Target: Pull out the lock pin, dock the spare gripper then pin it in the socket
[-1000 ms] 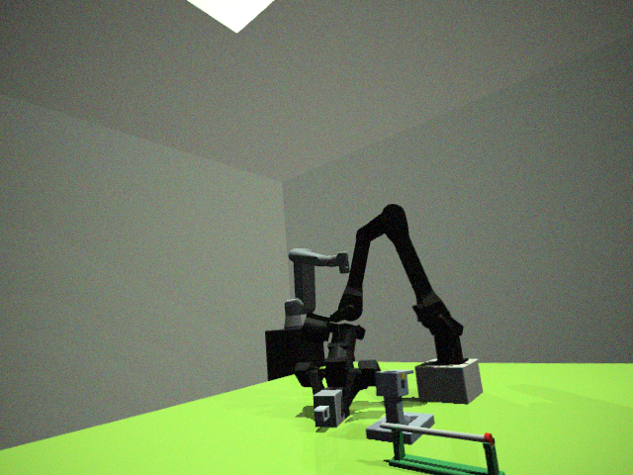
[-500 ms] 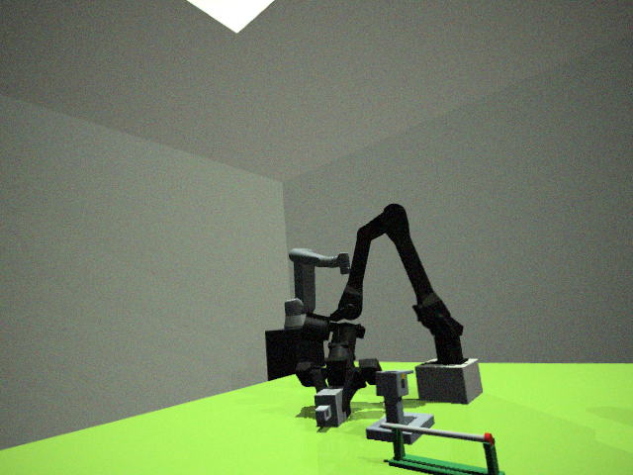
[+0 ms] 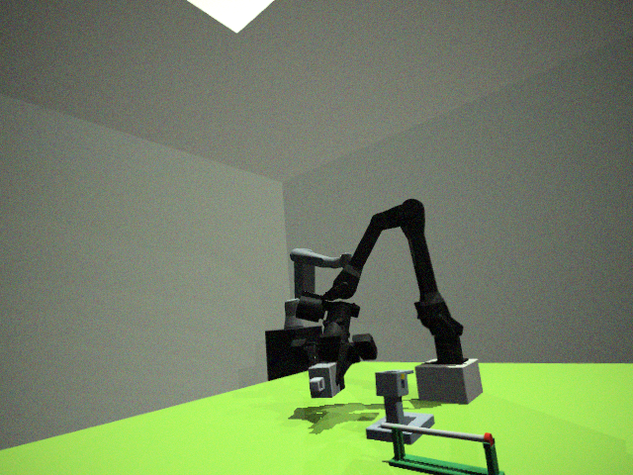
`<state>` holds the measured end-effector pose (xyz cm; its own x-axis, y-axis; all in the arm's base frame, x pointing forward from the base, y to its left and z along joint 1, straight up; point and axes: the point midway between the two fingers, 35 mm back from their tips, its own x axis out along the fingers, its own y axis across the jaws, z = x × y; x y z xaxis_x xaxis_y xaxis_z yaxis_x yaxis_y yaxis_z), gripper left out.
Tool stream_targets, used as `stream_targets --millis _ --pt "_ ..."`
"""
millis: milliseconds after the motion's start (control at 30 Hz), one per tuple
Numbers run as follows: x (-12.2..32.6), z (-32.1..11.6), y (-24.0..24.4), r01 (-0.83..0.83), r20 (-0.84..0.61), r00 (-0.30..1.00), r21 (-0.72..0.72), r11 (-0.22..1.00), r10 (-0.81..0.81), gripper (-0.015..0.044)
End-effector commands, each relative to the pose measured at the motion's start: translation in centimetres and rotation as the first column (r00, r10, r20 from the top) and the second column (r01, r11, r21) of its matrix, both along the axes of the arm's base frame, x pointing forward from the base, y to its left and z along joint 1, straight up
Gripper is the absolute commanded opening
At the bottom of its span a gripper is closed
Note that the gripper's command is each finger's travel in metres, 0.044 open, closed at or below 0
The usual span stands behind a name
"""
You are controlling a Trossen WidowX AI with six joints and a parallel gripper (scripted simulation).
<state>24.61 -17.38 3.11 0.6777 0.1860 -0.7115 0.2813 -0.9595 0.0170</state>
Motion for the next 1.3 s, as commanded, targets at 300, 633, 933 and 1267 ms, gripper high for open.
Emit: stream_targets --millis 300,633,933,1267 --pt "-0.1 5.7 0.4 -0.002 0.013 1.0 -0.01 1.0 0.002 0.0" --pt "-0.4 5.9 0.6 -0.002 0.004 1.0 -0.007 1.0 0.002 0.0" --pt "-0.1 6.2 1.4 -0.09 0.01 0.996 -0.099 0.991 0.091 0.0" --pt "0.6 6.9 3.5 -0.322 -0.013 0.941 -0.351 0.879 0.34 0.0"
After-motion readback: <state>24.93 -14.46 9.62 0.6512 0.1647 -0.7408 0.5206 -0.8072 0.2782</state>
